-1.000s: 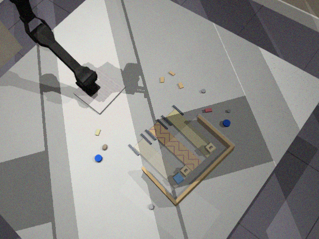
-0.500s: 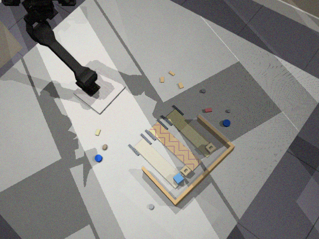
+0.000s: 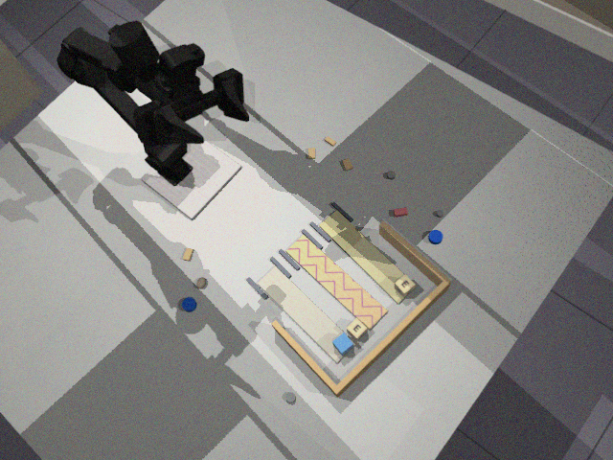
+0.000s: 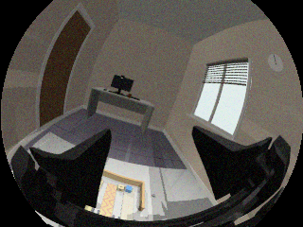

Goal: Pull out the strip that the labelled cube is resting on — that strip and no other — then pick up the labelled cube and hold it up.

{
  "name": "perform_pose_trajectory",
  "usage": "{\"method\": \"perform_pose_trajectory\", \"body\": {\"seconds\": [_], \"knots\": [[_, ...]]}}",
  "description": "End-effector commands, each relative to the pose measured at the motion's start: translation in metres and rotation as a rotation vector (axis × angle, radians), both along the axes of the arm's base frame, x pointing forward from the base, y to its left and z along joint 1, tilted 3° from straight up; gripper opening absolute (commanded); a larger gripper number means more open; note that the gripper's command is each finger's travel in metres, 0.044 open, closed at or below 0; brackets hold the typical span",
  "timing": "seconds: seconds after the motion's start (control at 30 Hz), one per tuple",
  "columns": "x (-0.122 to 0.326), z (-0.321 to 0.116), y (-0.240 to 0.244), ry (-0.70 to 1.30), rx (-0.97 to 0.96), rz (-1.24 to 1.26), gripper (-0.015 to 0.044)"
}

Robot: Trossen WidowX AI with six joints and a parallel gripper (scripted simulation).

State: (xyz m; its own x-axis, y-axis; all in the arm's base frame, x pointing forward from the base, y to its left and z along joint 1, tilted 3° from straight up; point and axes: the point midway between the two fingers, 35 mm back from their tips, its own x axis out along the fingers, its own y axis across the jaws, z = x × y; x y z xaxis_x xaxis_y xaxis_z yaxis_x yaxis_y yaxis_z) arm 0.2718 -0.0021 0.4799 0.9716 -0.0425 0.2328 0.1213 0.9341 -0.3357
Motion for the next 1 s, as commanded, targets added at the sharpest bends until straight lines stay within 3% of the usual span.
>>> {"method": "perform_pose_trajectory", "body": {"seconds": [0.0,0.37,0.73,0.97], "knots": [[0.029,-0.068,0.006,0.209,0.087,0.042,0.04],[0.04,-0.243,0.017,0.739,0.342,0.043,0.04],[0.038,-0.252,0.017,0.77,0.357,0.038,0.04],[0.068,-0.263,0.039,0.996,0.431,0.017,0.0216]]}}
